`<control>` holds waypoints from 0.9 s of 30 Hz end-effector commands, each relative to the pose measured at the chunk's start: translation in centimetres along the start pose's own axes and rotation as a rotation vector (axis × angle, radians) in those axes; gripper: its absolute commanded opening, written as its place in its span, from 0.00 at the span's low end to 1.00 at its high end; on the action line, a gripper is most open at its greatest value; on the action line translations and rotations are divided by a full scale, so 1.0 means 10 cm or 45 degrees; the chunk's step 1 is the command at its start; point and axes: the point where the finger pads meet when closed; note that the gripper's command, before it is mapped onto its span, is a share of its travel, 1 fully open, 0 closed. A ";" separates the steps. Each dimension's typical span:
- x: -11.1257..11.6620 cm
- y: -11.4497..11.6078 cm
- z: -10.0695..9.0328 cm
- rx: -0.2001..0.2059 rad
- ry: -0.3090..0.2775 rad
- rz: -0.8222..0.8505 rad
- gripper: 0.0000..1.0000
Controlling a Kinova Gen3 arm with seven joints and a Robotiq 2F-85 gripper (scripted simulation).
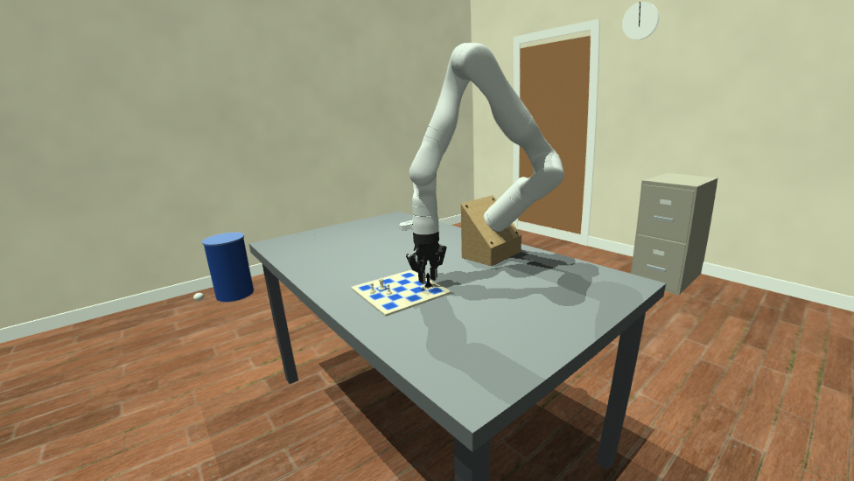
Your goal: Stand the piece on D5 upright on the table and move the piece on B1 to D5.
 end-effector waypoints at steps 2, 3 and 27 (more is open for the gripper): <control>0.00 0.00 -0.01 0.002 0.001 0.000 0.37; 0.00 0.00 -0.01 0.002 0.001 0.000 0.37; 0.00 0.00 -0.01 0.002 0.001 0.000 0.00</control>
Point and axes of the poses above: the point where the finger pads meet when closed, its own z axis out along the fingers, its own y axis across the jaws, x = y × z, and after that the axes turned 4 degrees about z, right-handed
